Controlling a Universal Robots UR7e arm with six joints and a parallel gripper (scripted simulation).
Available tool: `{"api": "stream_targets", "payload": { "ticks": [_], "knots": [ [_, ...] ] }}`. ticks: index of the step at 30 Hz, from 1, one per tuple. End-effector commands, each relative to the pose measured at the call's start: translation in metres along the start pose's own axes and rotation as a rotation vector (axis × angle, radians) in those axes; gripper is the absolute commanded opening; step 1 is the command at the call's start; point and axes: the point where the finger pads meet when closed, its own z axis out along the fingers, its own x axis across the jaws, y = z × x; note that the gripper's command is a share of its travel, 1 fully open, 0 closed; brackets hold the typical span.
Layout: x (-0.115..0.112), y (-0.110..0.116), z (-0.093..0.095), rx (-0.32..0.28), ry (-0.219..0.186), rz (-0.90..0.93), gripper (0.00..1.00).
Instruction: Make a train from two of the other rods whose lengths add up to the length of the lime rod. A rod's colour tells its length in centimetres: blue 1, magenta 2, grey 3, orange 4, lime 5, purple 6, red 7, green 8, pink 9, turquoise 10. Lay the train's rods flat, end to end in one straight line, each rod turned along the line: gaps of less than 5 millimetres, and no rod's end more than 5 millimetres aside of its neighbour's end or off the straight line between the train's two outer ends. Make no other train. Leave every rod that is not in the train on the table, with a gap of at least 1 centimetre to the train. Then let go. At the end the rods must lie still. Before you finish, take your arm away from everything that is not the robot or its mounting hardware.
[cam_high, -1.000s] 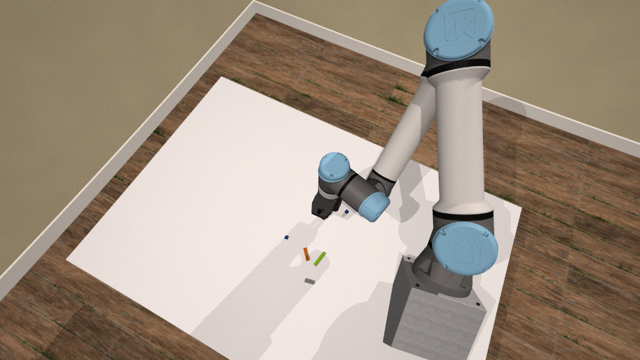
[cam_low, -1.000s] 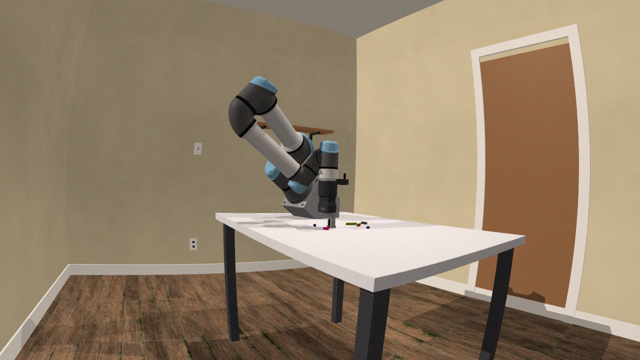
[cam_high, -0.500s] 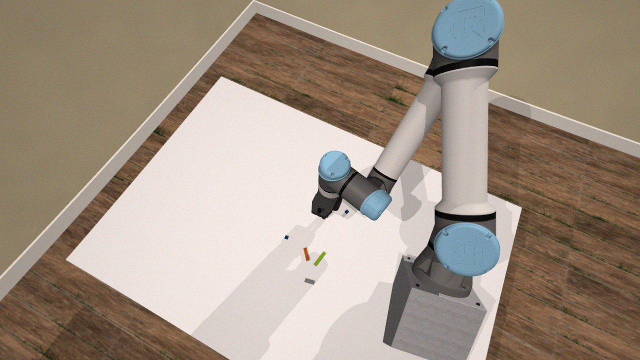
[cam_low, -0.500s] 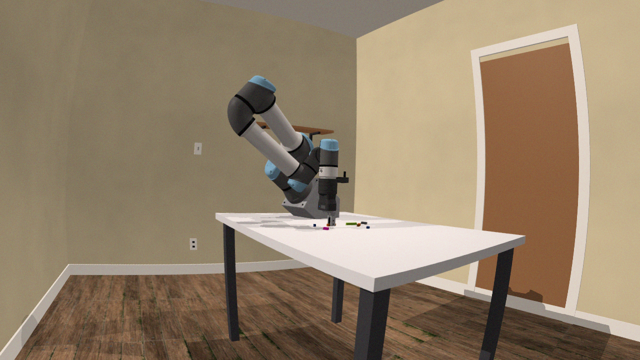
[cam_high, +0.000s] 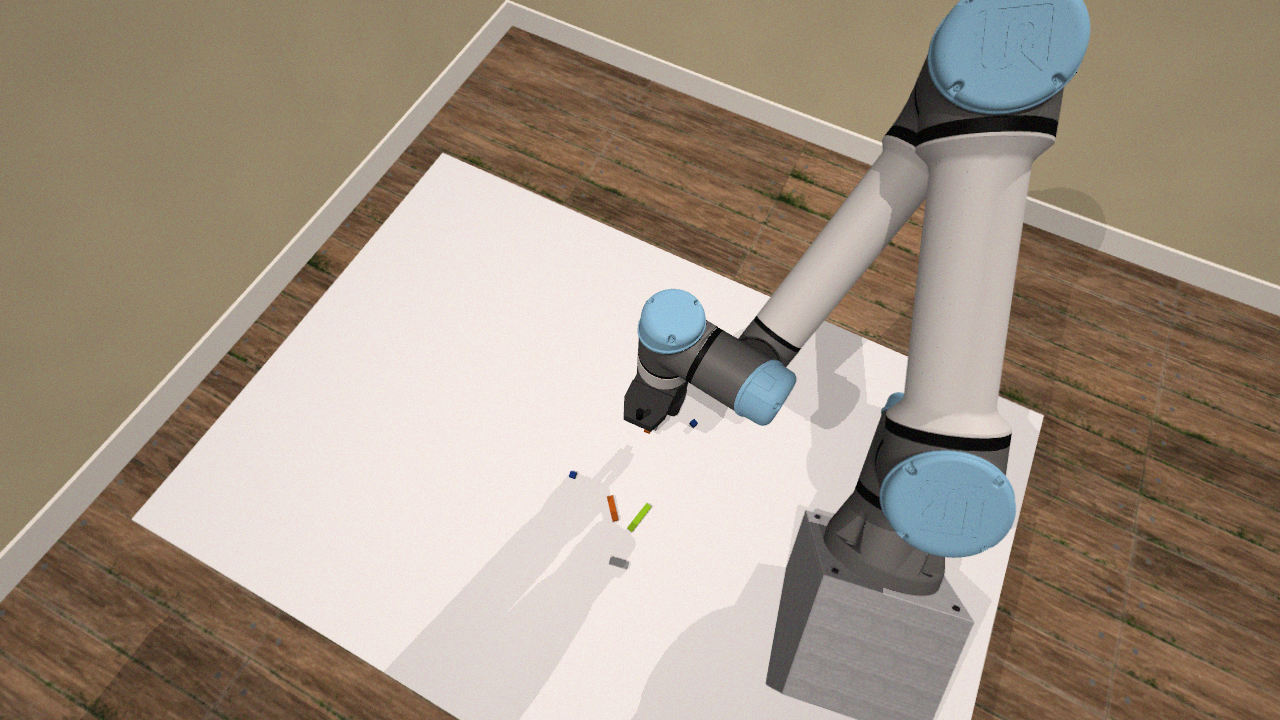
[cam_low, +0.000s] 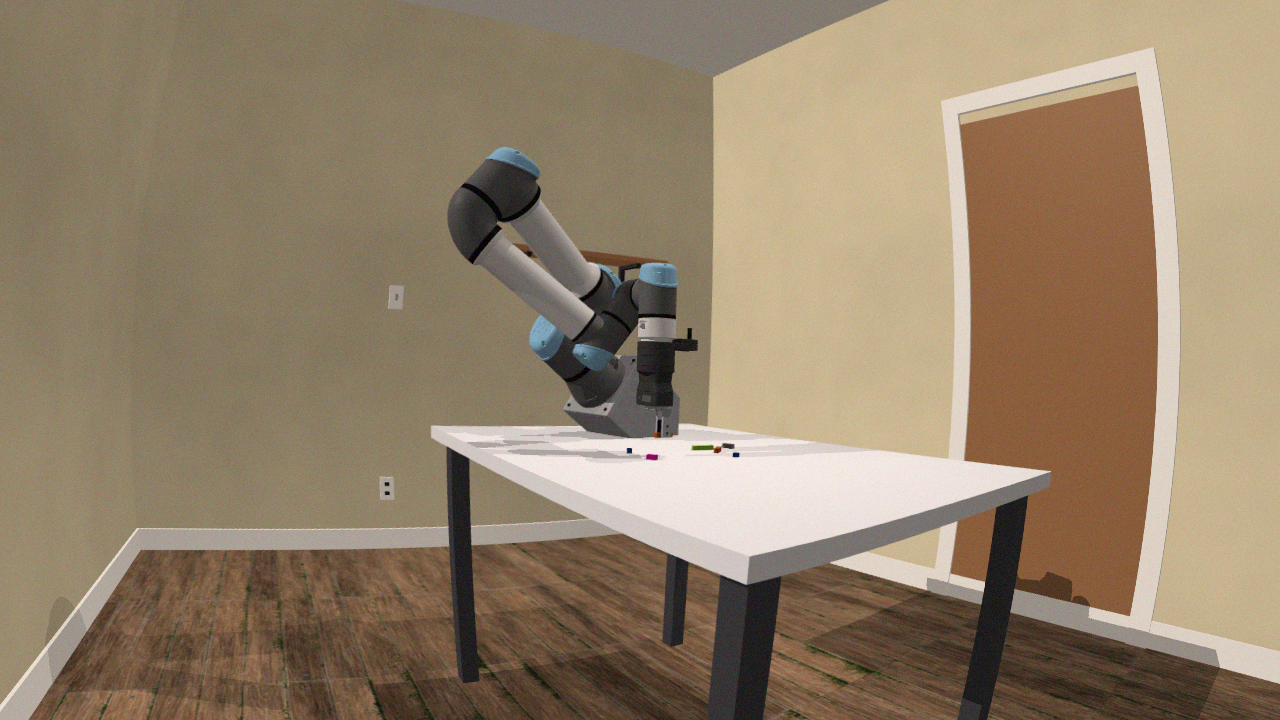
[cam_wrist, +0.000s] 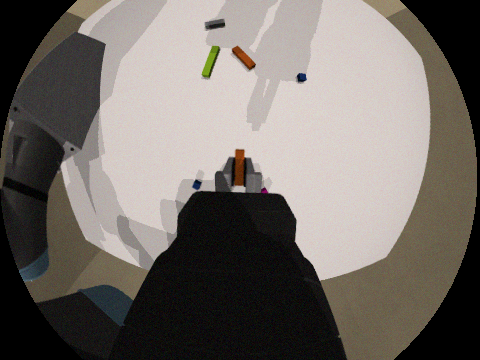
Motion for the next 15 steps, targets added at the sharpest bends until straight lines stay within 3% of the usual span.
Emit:
{"api": "stream_targets", "payload": {
  "ticks": [1,15],
  "knots": [
    [0.0,0.0,-0.017,0.0,-0.005,0.001,0.24],
    [0.001,0.0,-0.049,0.0,-0.005,0.001,0.24]
  ]
}}
